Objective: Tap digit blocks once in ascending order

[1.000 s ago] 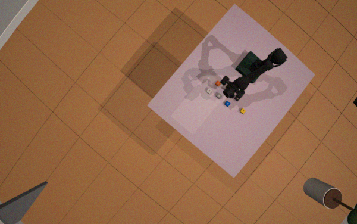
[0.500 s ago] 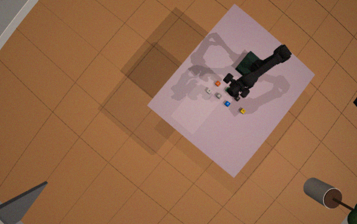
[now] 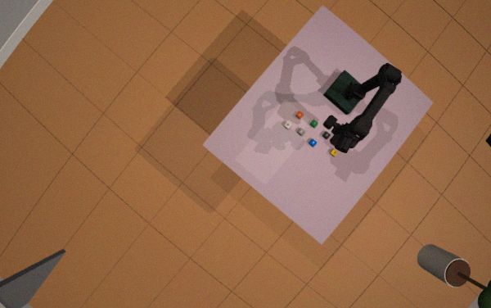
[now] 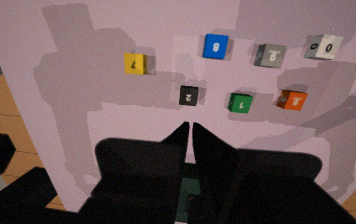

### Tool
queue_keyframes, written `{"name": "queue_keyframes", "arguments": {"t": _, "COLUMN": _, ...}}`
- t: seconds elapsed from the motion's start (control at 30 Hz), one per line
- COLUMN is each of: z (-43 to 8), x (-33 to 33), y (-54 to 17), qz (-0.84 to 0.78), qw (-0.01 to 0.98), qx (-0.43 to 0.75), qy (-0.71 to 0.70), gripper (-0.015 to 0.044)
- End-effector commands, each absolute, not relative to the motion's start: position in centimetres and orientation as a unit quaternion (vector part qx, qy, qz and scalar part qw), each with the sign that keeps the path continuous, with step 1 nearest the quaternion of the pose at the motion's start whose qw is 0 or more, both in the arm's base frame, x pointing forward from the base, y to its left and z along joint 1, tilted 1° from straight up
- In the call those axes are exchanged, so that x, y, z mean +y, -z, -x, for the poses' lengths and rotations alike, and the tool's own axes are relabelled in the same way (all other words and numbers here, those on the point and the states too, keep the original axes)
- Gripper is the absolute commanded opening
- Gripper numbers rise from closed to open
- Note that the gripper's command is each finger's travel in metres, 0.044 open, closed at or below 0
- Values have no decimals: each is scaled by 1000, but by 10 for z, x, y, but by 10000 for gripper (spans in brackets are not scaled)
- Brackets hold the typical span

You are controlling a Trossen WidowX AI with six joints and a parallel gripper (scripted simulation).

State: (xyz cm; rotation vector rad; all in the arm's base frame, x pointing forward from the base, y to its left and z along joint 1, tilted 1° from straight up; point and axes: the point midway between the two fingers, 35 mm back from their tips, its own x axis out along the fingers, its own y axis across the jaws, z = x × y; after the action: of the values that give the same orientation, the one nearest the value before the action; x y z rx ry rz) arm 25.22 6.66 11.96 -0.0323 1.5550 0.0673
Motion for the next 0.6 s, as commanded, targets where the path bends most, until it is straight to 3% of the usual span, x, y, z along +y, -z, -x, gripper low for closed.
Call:
{"name": "queue_keyframes", "arguments": {"t": 0.0, "z": -253, "x": 73, "y": -118, "qz": 8, "qw": 713, "qx": 701, "qy": -25, "gripper": 20}}
{"name": "queue_keyframes", "arguments": {"t": 0.2, "z": -254, "x": 75, "y": -43, "qz": 8, "qw": 713, "qx": 701, "qy": -25, "gripper": 20}}
{"name": "queue_keyframes", "arguments": {"t": 0.57, "z": -254, "x": 75, "y": -31, "qz": 8, "qw": 713, "qx": 701, "qy": -25, "gripper": 20}}
